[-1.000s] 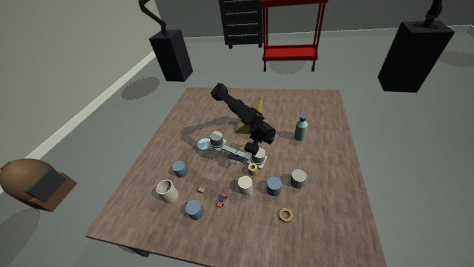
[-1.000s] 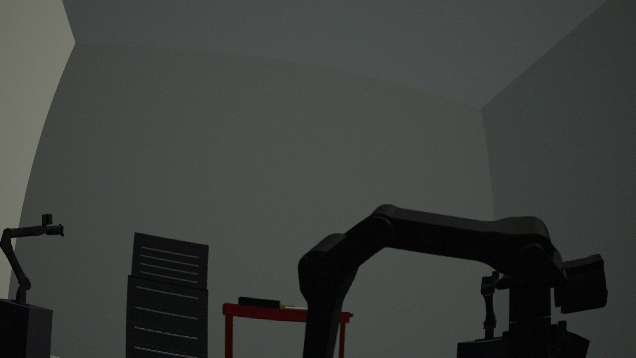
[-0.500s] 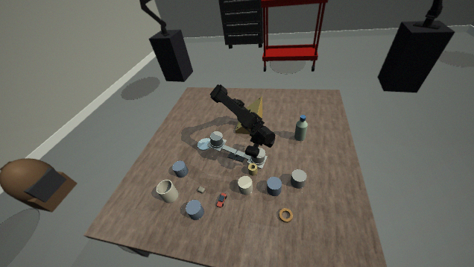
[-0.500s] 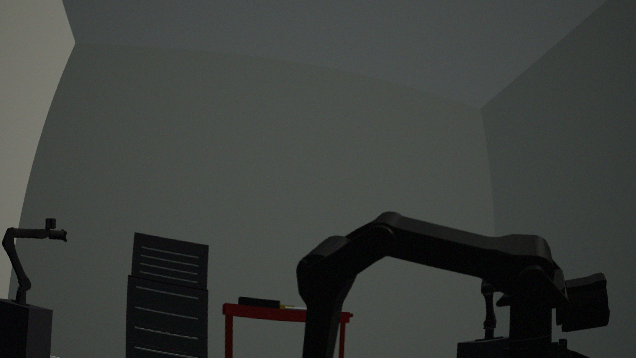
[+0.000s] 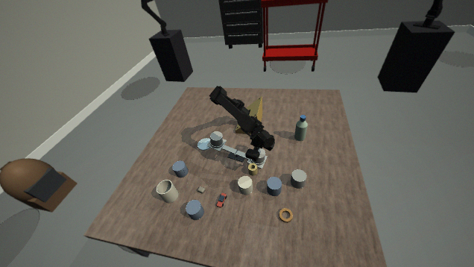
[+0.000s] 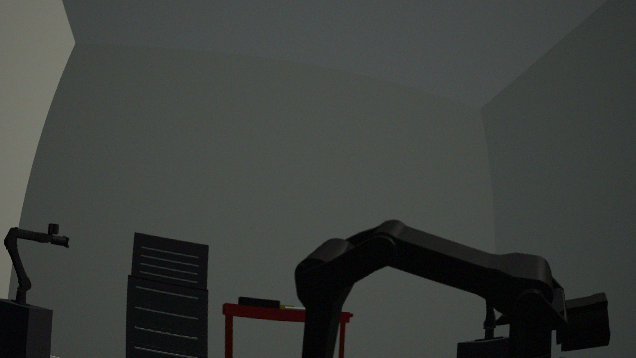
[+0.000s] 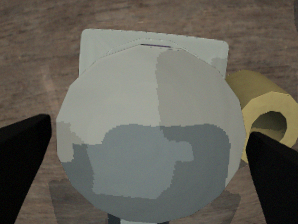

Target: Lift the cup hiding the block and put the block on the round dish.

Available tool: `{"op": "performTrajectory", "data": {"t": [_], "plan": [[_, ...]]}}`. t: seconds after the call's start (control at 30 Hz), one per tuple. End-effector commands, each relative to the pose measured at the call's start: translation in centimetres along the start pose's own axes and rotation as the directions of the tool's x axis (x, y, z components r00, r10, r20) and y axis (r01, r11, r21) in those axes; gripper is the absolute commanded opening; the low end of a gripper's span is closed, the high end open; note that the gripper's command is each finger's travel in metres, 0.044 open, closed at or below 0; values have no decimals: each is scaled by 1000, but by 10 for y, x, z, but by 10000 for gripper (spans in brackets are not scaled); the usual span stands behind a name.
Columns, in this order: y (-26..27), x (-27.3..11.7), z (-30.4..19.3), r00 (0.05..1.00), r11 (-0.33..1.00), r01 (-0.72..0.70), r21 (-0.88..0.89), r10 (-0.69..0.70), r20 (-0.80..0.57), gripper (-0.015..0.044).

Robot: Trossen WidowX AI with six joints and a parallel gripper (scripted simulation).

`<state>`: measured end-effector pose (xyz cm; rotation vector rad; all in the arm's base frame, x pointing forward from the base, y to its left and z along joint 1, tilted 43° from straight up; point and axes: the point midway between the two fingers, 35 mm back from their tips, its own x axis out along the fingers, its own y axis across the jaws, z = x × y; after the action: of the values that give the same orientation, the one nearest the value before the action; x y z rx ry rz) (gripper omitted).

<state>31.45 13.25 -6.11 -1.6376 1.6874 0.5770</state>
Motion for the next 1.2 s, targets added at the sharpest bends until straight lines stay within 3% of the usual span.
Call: {"op": "performTrajectory", "data": {"t": [0.0, 0.1, 0.23, 0.43, 0.8, 1.17], "plan": [[0, 9, -2, 1000, 1000, 2, -4, -2, -7, 440], [0, 12, -2, 1000, 1000, 2, -4, -2, -7, 440], [0, 12, -2, 1000, 1000, 2, -4, -2, -7, 335], [0, 12, -2, 1000, 1000, 2, -4, -2, -7, 295], [-1, 2, 0, 1000, 1000, 3, -9, -4, -5, 6], [-3, -12, 2, 1000, 1000, 6, -16, -6, -3, 0]]}}
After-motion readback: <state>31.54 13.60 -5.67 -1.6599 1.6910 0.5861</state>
